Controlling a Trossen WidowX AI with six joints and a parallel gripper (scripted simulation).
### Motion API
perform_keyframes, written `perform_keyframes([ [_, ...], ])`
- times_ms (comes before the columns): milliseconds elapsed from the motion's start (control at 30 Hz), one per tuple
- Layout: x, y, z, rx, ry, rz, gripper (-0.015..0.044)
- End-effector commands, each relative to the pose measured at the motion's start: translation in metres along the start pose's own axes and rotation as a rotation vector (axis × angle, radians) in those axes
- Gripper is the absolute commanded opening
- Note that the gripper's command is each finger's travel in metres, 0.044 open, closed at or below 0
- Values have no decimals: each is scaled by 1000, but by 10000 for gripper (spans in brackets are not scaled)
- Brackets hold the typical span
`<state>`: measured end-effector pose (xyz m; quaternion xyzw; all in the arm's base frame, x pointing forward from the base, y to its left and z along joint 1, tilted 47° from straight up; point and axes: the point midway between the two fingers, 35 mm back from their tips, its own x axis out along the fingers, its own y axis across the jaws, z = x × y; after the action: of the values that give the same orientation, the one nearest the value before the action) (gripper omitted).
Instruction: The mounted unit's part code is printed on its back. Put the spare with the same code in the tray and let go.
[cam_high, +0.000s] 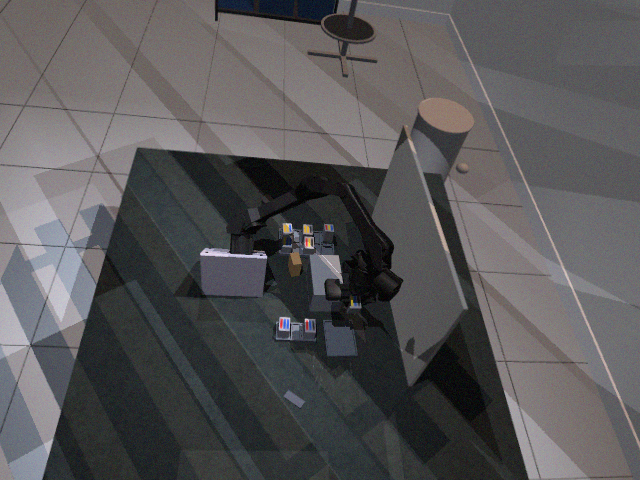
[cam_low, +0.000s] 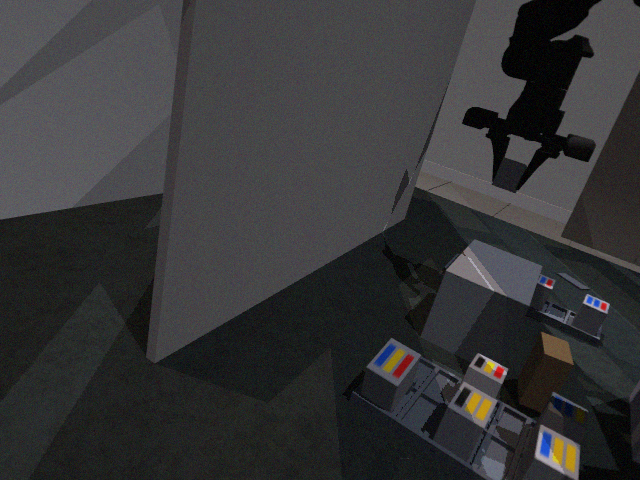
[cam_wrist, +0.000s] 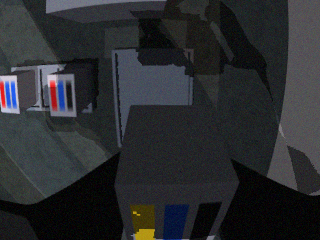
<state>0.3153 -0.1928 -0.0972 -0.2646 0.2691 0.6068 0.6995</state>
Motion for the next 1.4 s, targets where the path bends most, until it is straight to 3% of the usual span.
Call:
perform_keyframes([
  [0,4,7,-16,-14,-6,7,0],
  [1367,52,1,-20,-13,-2,5,0],
])
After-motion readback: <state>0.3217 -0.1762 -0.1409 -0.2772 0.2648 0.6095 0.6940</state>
